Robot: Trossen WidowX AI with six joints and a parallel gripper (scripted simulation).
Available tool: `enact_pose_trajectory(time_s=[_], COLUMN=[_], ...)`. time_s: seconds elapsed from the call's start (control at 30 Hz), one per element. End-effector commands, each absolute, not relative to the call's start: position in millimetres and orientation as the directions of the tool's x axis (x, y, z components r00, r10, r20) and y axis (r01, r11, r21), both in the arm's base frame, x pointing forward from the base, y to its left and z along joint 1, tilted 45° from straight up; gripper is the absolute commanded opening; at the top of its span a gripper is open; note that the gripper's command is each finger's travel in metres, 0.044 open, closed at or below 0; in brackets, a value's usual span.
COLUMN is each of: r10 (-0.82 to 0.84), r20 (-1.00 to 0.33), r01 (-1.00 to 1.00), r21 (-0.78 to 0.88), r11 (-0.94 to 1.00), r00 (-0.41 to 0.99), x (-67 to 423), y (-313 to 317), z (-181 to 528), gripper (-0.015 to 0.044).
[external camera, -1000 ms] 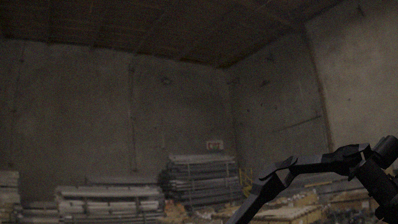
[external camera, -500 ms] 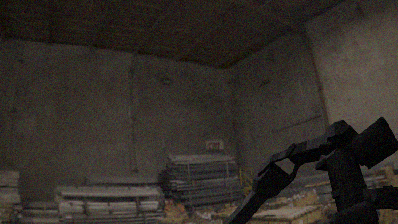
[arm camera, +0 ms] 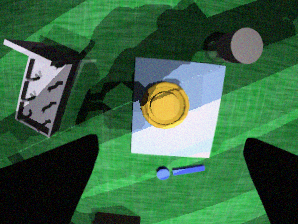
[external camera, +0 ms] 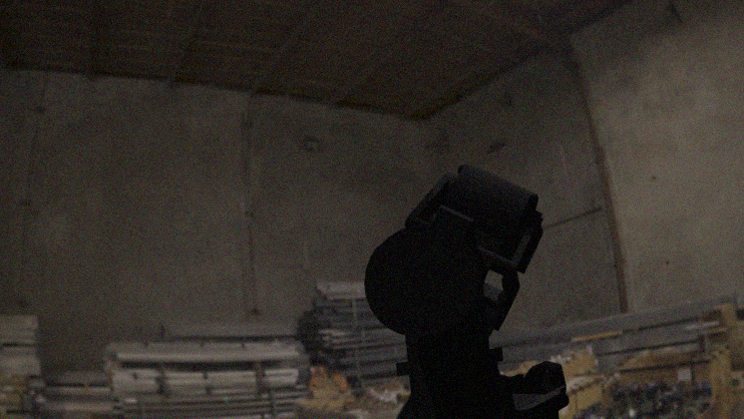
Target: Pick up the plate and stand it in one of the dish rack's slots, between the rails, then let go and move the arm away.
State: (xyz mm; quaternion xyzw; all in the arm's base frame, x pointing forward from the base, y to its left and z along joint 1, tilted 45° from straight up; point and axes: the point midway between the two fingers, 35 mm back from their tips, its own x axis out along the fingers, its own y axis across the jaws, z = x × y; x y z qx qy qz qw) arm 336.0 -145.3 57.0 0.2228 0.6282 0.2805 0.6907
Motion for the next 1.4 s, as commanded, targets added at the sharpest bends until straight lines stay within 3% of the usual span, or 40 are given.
enact_pose_trajectory(time_s=[0.0, 0.2, 0.5, 1.37], r10=[0.718, 0.716, 0.699, 0.698], r20=[-0.695, -0.697, -0.715, -0.716], r01=[-0.084, -0.082, -0.066, -0.066], r21=[0.713, 0.712, 0.697, 0.697], r11=[0.696, 0.697, 0.714, 0.714], r00=[0.039, 0.036, -0.004, -0.004], x=[317.7, 318.9, 315.8, 317.7], y=[-155.7, -150.1, -73.4, -50.1], z=[51.4, 45.6, -23.6, -50.4], gripper=[0.0400, 0.0400, 0.0400, 0.0400])
